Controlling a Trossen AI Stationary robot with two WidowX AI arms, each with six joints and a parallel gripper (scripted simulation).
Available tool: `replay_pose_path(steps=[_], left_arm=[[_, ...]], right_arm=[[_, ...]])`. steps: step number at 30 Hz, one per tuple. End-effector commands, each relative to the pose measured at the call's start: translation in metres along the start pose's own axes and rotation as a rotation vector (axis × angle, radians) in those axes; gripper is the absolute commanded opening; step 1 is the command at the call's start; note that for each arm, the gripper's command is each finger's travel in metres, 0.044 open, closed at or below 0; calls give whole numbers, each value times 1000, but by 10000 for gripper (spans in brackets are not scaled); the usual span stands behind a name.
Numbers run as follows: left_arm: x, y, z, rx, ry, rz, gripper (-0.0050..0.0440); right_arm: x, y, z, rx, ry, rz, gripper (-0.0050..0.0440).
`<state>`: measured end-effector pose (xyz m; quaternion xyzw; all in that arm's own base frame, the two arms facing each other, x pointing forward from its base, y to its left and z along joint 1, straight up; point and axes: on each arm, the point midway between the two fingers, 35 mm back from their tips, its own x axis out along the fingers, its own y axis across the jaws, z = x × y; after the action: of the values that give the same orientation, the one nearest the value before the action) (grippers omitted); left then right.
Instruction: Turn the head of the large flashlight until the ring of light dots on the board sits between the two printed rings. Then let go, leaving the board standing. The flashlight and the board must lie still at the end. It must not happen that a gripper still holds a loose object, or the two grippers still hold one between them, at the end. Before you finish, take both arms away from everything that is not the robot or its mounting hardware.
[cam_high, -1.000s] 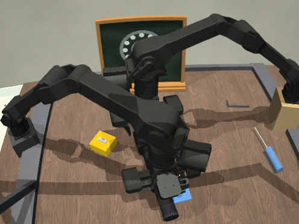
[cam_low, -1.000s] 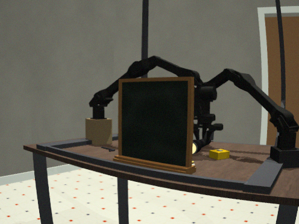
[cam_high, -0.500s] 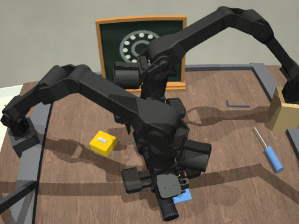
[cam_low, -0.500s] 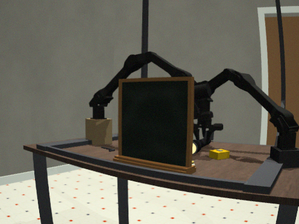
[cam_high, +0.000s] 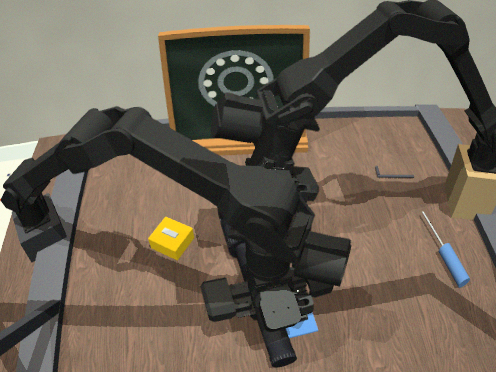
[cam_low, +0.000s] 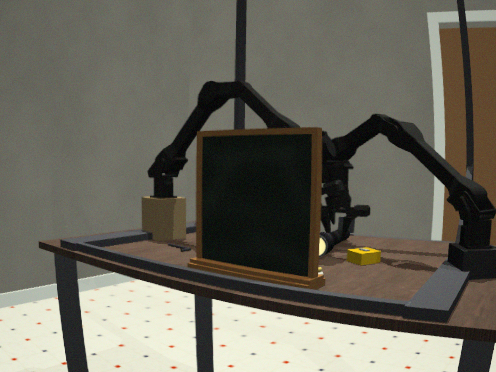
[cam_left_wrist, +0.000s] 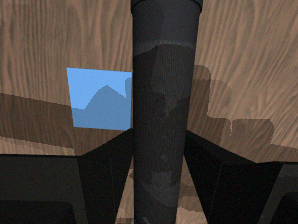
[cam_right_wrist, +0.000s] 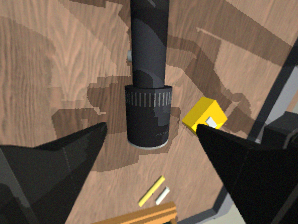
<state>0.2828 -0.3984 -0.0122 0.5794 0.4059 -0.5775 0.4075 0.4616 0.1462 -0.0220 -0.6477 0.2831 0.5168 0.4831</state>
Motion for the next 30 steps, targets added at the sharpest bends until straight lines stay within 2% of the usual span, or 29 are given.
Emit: replay_pose_path(steps=[1, 7, 10, 30], left_arm=[[-13, 3, 3, 1, -22, 24, 130], [-13, 3, 3, 1, -22, 24, 130], [-13, 3, 3, 1, -22, 24, 130], [-13, 3, 3, 1, -22, 24, 130]], right_arm=[[-16, -4, 0, -9, 3, -76, 440], [-21, -11, 0, -11, 4, -122, 440], [-18, -5, 0, -10, 3, -93, 440], [-12, 0, 0, -9, 2, -77, 440]])
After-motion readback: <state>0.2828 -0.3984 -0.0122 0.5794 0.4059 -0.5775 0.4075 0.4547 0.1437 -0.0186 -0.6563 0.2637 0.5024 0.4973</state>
